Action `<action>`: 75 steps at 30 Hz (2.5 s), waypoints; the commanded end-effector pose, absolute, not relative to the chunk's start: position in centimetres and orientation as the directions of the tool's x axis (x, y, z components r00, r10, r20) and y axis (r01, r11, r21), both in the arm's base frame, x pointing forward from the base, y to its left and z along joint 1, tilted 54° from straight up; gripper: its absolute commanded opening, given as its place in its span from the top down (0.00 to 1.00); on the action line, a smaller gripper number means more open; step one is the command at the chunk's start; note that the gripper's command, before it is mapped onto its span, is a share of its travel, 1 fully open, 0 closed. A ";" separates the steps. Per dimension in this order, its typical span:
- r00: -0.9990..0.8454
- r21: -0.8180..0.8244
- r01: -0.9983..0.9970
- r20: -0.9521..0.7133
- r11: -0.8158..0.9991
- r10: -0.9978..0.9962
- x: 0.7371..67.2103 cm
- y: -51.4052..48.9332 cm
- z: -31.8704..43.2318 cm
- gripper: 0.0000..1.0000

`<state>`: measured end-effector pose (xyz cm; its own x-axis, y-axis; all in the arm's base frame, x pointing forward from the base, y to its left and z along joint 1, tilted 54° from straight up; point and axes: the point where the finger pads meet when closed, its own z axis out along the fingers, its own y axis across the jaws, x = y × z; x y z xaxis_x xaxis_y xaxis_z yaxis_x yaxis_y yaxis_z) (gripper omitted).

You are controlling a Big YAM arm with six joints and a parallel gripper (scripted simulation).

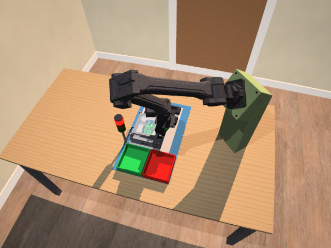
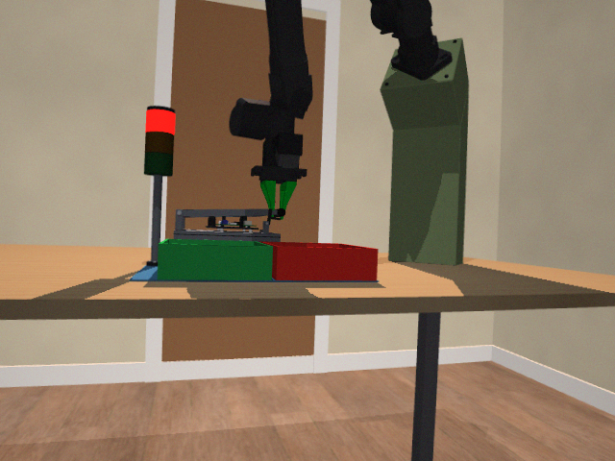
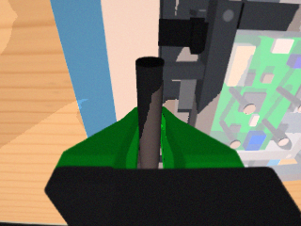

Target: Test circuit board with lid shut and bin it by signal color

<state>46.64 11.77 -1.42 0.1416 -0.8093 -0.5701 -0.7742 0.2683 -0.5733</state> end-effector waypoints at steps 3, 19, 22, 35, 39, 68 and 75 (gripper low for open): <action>0.126 -0.566 -0.775 -0.574 0.281 -0.809 46.3 11.3 -1.7 1.00; 0.126 -0.566 -0.775 -0.574 0.281 -0.809 46.3 11.3 -1.7 1.00; 0.126 -0.566 -0.775 -0.574 0.281 -0.809 46.3 11.3 -1.7 1.00; 0.126 -0.567 -0.775 -0.574 0.281 -0.809 46.3 11.3 -1.7 1.00; 0.126 -0.567 -0.774 -0.574 0.282 -0.809 46.2 11.2 -1.5 1.00; 0.128 -0.569 -0.775 -0.568 0.276 -0.813 44.9 9.9 -0.3 1.00; 0.129 -0.570 -0.774 -0.568 0.276 -0.813 44.4 9.3 0.5 1.00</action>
<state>45.72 10.86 -0.35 0.1422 -0.8074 -0.5726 -0.7795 0.2652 -0.5675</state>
